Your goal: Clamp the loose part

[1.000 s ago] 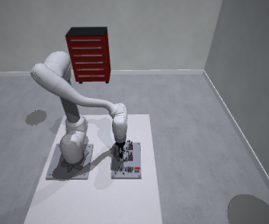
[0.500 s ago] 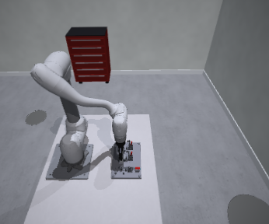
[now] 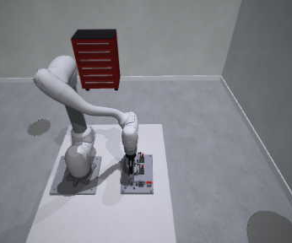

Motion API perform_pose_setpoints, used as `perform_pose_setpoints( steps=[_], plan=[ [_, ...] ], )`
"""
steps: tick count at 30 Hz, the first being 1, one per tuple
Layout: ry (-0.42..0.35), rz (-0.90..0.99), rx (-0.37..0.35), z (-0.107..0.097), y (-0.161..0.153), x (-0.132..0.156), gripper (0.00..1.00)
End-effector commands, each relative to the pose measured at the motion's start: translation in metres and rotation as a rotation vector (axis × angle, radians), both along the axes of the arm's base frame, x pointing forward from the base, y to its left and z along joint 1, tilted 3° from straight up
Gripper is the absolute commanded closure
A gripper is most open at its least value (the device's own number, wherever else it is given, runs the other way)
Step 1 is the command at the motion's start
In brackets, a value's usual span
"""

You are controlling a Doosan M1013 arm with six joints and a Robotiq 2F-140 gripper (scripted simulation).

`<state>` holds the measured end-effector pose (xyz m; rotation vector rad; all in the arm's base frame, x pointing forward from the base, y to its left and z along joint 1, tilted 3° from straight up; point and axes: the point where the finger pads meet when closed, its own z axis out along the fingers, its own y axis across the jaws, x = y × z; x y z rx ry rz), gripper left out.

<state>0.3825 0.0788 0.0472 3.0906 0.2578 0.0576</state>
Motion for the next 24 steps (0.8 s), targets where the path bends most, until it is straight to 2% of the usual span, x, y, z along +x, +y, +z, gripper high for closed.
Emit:
perform_pose_setpoints(
  steps=[1, 16, 24],
  plan=[
    [0.000, 0.000, 0.000, 0.000, 0.000, 0.000, 0.38],
    [0.000, 0.000, 0.000, 0.005, 0.000, 0.000, 0.38],
    [0.000, 0.000, 0.000, 0.028, 0.001, -0.001, 0.38]
  ],
)
